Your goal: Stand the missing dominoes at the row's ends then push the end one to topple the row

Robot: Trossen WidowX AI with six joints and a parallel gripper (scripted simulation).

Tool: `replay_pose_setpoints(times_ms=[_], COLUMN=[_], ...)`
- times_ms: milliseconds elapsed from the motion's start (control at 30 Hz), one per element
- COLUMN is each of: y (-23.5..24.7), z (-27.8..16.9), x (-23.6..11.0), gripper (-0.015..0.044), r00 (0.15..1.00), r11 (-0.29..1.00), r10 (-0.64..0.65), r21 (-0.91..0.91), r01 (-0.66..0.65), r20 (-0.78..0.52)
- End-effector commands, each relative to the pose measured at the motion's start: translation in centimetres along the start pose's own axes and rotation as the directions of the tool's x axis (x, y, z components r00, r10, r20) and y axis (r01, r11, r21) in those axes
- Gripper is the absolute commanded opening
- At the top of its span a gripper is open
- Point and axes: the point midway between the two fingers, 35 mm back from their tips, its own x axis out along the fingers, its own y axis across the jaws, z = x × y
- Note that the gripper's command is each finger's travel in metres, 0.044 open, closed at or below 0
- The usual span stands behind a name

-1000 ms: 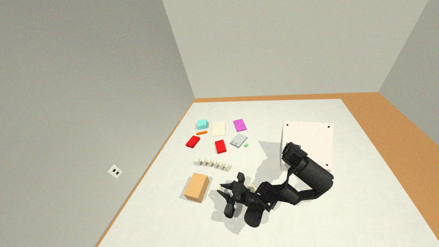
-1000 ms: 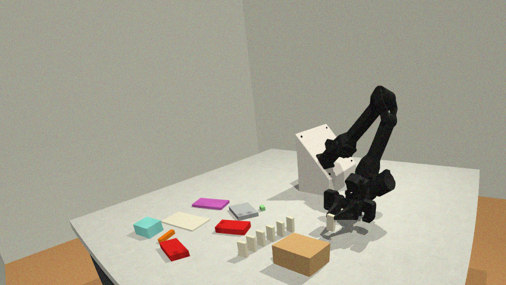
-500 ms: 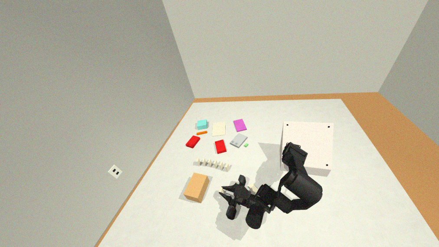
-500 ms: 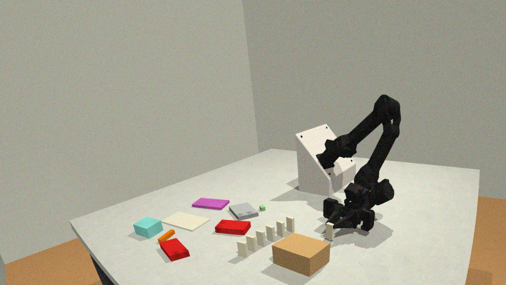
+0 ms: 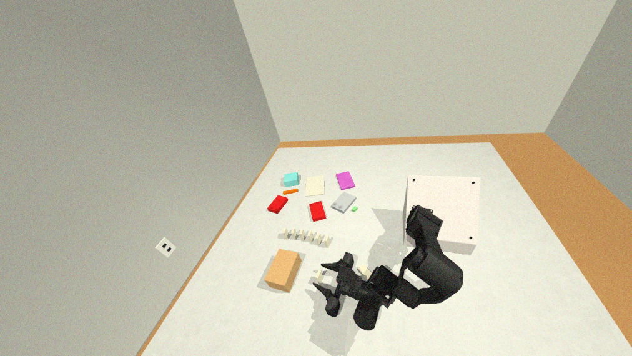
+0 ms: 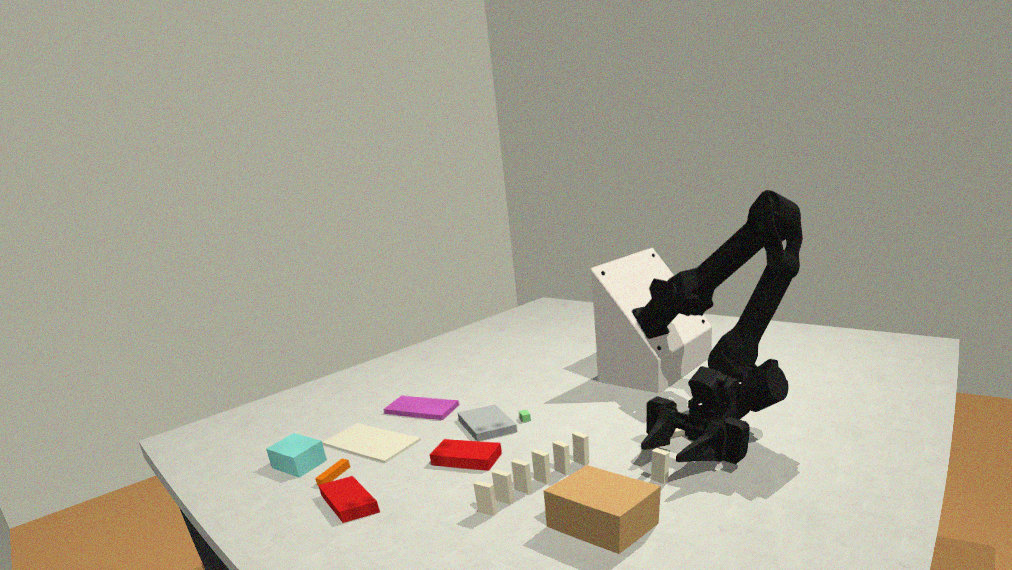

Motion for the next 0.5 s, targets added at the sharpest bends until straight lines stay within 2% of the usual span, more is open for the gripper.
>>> replay_pose_setpoints(times_ms=[0, 33, 133, 333, 467], y=[0.0, 0.0, 0.0, 0.1, 0.0], z=[0.1, 0.1, 0.2, 4.5, 5.0], x=[0.0, 0.0, 0.0, 0.0, 0.0], gripper=[0.0422, 0.0440, 0.0440, 0.0440, 0.0440], r00=[1.000, 1.000, 1.000, 1.000, 1.000], r11=[1.000, 1.000, 1.000, 1.000, 1.000], r10=[-0.002, -0.002, -0.002, 0.001, 0.001], r21=[0.006, 0.006, 0.006, 0.001, 0.000], r01=[0.002, 0.002, 0.002, -0.001, -0.001], r20=[0.005, 0.005, 0.005, 0.001, 0.001])
